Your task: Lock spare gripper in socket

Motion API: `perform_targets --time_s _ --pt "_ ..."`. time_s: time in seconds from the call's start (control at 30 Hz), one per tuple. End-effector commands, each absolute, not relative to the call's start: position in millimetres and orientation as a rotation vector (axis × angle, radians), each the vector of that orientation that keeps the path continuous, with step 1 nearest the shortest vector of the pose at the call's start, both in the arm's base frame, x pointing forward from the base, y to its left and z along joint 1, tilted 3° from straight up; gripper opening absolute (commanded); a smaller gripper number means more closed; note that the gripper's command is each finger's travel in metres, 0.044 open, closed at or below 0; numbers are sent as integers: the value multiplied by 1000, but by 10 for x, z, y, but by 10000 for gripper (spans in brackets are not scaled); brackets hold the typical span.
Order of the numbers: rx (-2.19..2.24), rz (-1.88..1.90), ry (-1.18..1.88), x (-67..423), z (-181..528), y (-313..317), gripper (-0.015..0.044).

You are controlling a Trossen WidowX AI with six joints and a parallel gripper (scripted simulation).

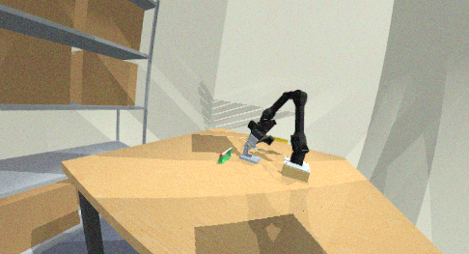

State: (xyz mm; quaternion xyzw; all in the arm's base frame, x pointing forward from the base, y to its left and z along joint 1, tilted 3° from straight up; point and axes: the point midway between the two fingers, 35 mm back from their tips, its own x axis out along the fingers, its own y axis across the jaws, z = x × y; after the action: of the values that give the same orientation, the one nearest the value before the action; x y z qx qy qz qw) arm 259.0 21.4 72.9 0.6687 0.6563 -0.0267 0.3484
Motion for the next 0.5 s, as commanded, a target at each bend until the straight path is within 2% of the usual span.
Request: perform_targets --time_s 0.0,0.47 --pt "1753 -64 1704 2617 688 225 0" --pt "1745 -69 1704 2629 652 223 0"
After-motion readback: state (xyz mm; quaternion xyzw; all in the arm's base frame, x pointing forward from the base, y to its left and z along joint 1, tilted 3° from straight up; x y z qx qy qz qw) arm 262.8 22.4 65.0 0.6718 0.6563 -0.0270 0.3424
